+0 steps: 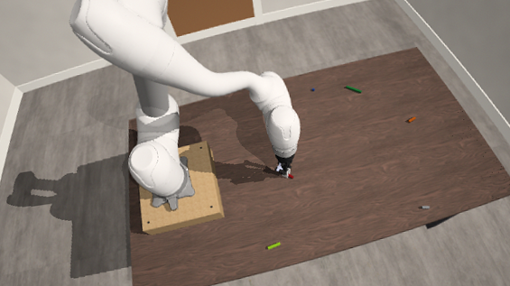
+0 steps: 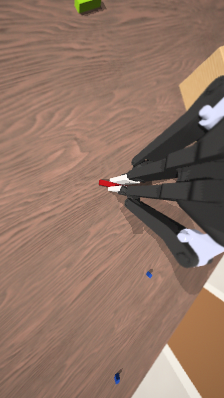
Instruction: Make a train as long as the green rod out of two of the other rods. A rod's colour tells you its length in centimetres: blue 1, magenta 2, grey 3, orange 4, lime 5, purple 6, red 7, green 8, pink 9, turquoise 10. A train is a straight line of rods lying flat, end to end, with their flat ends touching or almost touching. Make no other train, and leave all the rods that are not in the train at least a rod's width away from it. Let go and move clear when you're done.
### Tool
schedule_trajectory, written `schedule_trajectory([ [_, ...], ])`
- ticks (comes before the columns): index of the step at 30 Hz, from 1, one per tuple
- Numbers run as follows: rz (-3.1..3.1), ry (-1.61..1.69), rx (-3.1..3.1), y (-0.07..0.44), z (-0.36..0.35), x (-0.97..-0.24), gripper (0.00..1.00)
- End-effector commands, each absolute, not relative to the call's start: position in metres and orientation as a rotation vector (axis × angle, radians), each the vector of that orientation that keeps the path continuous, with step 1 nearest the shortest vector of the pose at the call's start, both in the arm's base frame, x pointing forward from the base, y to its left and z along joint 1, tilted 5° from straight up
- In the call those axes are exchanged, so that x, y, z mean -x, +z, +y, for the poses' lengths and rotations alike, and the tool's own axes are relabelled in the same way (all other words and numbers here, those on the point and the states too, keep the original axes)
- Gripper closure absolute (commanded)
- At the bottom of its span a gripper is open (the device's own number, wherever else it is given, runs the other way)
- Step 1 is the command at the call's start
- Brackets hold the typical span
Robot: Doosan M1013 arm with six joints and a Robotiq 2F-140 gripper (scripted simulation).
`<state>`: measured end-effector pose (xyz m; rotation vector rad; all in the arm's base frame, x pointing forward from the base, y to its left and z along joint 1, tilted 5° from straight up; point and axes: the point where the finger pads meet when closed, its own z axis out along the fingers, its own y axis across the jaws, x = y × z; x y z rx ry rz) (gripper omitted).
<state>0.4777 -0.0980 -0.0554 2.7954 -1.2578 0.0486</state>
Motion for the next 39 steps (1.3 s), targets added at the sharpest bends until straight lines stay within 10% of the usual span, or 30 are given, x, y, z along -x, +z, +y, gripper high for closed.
schedule_trajectory([
  [1, -1.258, 0.049, -2.796, -0.055, -0.098, -0.478, 0.88],
  [39, -1.258, 0.049, -2.796, 0.044, -0.09, -0.478, 0.88],
])
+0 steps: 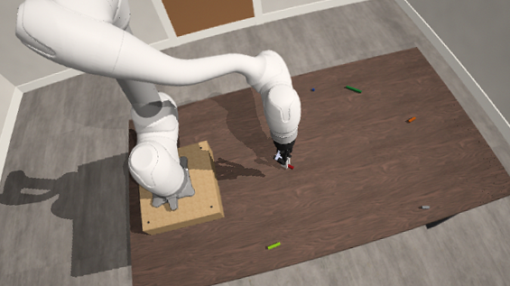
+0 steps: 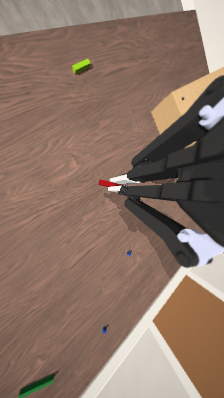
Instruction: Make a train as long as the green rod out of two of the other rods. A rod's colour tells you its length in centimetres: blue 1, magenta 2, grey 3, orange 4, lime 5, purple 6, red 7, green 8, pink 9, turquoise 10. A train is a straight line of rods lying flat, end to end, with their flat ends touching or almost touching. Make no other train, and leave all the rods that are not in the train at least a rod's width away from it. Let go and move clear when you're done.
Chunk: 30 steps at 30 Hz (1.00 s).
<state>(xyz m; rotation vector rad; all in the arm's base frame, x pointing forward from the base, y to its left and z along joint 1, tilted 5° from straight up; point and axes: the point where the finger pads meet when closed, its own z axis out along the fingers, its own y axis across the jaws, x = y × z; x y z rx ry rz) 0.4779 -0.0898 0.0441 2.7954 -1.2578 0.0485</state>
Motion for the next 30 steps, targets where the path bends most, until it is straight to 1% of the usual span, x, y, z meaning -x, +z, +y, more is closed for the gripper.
schedule_trajectory([
  [1, -1.258, 0.049, -2.796, 0.044, -0.09, -0.478, 0.88],
  [7, -1.239, 0.048, -2.804, 0.045, -0.088, -0.482, 0.88],
  [10, -1.041, 0.04, -2.882, 0.048, -0.068, -0.524, 0.88],
  [13, -1.004, 0.038, -2.895, 0.049, -0.064, -0.531, 0.88],
  [14, -0.865, 0.032, -2.938, 0.05, -0.048, -0.559, 0.88],
  [24, -0.357, 0.012, -3.04, 0.05, 0.026, -0.65, 0.88],
  [28, -0.138, 0.003, -3.058, 0.047, 0.065, -0.684, 0.88],
  [30, -0.138, 0.003, -3.058, 0.047, 0.065, -0.684, 0.88],
])
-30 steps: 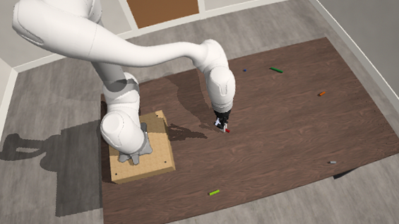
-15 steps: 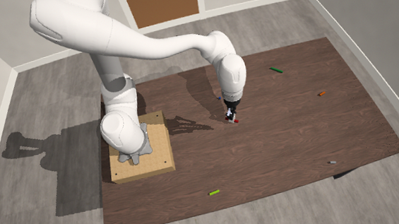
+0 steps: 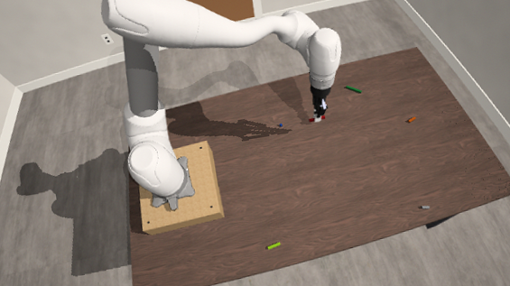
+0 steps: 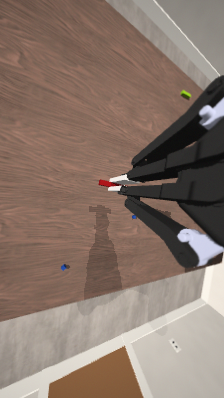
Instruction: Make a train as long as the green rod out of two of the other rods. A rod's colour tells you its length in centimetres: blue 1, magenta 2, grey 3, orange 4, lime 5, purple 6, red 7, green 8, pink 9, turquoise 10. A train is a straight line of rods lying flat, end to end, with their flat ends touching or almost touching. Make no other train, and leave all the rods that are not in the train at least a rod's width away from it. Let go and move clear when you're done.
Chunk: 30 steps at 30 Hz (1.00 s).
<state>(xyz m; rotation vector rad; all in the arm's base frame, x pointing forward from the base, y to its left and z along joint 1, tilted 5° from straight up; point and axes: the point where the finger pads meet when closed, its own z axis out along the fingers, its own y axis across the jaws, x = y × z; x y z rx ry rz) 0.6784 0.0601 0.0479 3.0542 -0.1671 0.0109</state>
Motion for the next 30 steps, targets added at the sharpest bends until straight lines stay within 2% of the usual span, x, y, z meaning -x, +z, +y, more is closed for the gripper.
schedule_trajectory([
  [1, 0.009, -0.003, -3.061, 0.045, 0.092, -0.705, 0.88],
  [15, 0.695, -0.031, -2.983, 0.024, 0.241, -0.782, 0.88],
  [17, 0.695, -0.031, -2.983, 0.024, 0.241, -0.782, 0.88],
  [18, 0.824, -0.036, -2.951, 0.019, 0.272, -0.791, 0.88],
  [23, 1.016, -0.044, -2.891, 0.01, 0.322, -0.803, 0.88],
  [30, 1.032, -0.045, -2.886, 0.009, 0.326, -0.804, 0.88],
])
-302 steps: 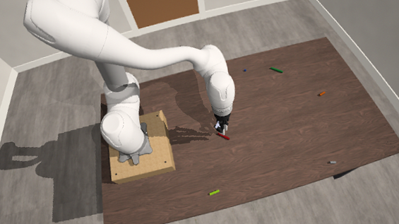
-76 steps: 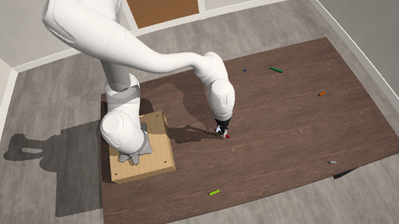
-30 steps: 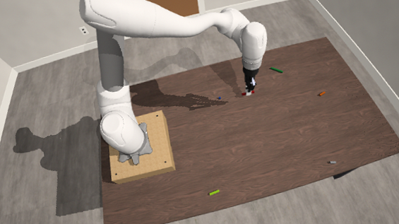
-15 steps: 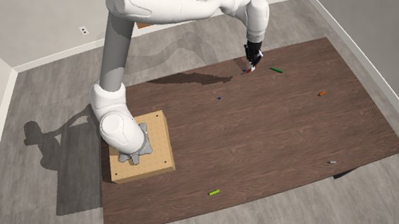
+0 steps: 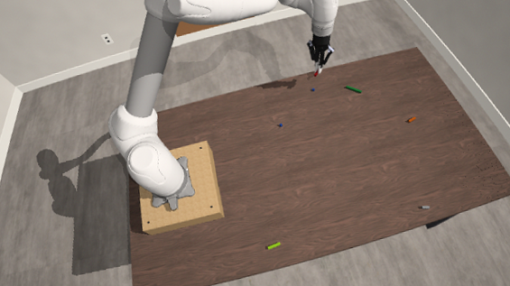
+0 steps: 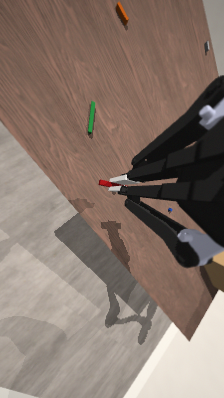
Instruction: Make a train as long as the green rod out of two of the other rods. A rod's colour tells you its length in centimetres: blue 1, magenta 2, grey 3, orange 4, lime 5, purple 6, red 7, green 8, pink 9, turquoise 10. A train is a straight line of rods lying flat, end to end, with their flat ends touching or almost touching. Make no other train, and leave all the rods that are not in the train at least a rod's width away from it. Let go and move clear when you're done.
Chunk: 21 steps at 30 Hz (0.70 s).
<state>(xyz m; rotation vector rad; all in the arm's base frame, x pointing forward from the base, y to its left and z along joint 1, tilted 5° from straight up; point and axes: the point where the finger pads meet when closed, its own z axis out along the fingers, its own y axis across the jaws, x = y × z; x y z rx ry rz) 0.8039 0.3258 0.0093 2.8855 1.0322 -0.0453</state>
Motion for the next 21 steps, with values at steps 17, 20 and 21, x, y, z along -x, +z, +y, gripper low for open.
schedule_trajectory([
  [17, 1.033, -0.046, -2.886, -0.007, 0.325, -0.804, 0.88],
  [20, 1.033, -0.046, -2.886, -0.014, 0.324, -0.804, 0.88],
  [21, 1.033, -0.046, -2.886, -0.014, 0.324, -0.804, 0.88],
])
